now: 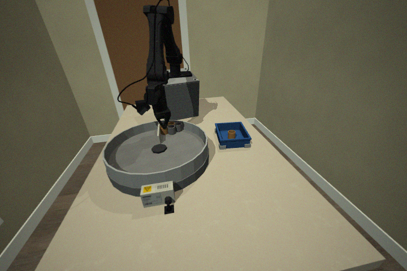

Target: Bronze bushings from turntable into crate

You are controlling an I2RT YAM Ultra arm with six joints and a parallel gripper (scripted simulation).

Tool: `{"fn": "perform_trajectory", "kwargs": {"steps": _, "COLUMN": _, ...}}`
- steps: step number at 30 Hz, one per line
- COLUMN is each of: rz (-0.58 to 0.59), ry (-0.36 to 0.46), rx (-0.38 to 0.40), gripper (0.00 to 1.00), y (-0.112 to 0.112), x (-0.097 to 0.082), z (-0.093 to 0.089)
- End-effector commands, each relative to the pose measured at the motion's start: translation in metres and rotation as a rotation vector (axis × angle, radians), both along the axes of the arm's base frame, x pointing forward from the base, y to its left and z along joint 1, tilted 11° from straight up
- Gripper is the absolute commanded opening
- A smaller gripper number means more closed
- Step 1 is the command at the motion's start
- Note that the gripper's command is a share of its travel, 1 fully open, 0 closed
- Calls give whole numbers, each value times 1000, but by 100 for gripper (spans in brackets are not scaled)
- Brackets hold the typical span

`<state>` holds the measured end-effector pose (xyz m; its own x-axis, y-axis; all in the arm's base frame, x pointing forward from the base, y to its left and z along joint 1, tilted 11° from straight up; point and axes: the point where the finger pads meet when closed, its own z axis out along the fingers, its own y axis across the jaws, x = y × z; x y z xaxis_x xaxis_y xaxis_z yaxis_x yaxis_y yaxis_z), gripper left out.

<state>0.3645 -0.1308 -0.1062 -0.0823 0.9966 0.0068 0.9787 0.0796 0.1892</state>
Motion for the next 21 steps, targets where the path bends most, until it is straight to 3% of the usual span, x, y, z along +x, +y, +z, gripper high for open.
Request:
{"fn": "perform_trajectory", "kwargs": {"steps": 1, "rz": -10, "ry": 10, "rx": -10, "gripper": 13, "y": -3, "x": -7, "z": -9}}
{"fn": "perform_trajectory", "kwargs": {"steps": 5, "rz": -10, "ry": 10, "rx": -10, "gripper": 13, "y": -3, "x": -7, "z": -11}}
{"fn": "perform_trajectory", "kwargs": {"steps": 6, "rz": -10, "ry": -10, "rx": -18, "gripper": 13, "y": -5, "x": -2, "z": 1}}
{"fn": "perform_trajectory", "kwargs": {"steps": 21, "rz": -10, "ry": -6, "rx": -16, "gripper": 13, "y": -5, "x": -4, "z": -2}}
